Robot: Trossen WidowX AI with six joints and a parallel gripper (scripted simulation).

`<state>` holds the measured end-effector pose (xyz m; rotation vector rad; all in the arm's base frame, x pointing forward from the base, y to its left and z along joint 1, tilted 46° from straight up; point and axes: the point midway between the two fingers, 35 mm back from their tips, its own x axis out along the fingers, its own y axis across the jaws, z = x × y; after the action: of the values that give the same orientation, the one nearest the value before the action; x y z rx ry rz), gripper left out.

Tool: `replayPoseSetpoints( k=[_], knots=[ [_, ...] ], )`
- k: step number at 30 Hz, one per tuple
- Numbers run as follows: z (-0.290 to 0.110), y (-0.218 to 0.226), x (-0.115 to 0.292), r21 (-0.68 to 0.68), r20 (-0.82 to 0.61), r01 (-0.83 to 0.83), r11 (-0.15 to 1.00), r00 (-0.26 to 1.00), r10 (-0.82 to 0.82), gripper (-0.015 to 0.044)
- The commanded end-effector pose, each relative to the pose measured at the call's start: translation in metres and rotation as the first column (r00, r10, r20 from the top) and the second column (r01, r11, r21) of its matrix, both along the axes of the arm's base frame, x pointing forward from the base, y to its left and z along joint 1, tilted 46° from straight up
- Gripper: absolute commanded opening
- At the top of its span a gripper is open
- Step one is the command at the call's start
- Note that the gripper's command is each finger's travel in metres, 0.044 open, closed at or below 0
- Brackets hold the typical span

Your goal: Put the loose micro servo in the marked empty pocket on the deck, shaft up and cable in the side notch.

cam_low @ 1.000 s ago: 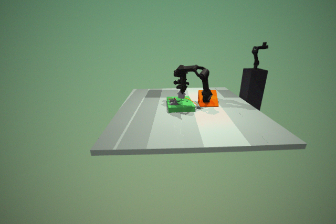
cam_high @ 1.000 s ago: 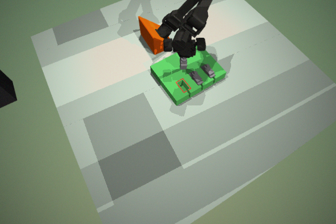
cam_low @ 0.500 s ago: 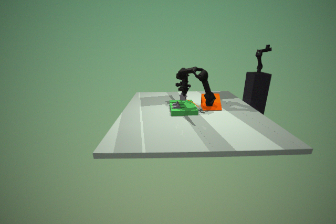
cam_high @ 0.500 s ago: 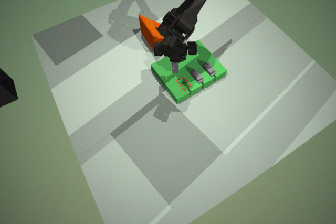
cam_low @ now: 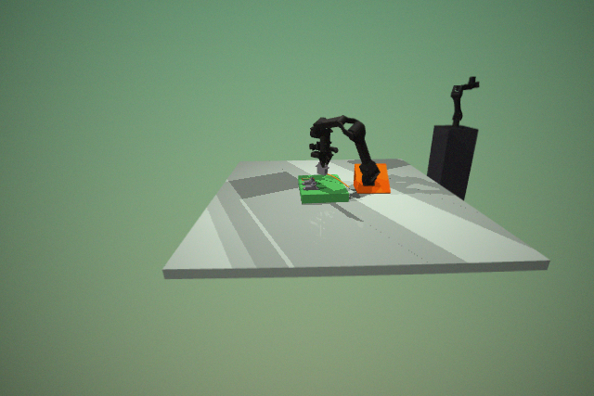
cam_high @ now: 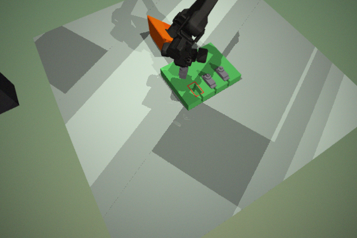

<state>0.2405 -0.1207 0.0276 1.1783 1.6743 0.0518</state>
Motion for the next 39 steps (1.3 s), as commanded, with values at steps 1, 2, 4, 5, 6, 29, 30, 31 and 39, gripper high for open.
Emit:
replayPoseSetpoints(
  k=[1,2,4,5,6,29,30,31,39],
  knots=[
    [-0.0002,-0.0024,-0.0001,-0.009,-0.094,0.097,0.995,0.991,-0.097,0.0],
    [-0.0002,-0.0024,-0.0001,-0.01,-0.118,0.121,0.993,0.986,-0.121,0.0],
    [-0.0002,-0.0024,-0.0001,-0.016,-0.166,0.169,0.985,0.971,-0.169,0.0],
    [-0.0002,-0.0024,-0.0001,-0.019,-0.19,0.193,0.981,0.963,-0.193,0.0],
    [-0.0002,-0.0024,-0.0001,-0.023,-0.214,0.217,0.976,0.953,-0.217,0.0],
    [-0.0002,-0.0025,-0.0001,-0.261,-0.639,0.642,0.721,0.445,-0.627,0.0],
    [-0.0002,-0.0025,-0.0001,-0.276,-0.65,0.653,0.706,0.414,-0.637,0.0],
    [-0.0002,-0.0025,-0.0001,-0.292,-0.66,0.663,0.69,0.382,-0.646,0.0],
    [-0.0001,-0.0026,-0.0001,-0.423,-0.714,0.716,0.555,0.113,-0.691,0.0]
  ],
)
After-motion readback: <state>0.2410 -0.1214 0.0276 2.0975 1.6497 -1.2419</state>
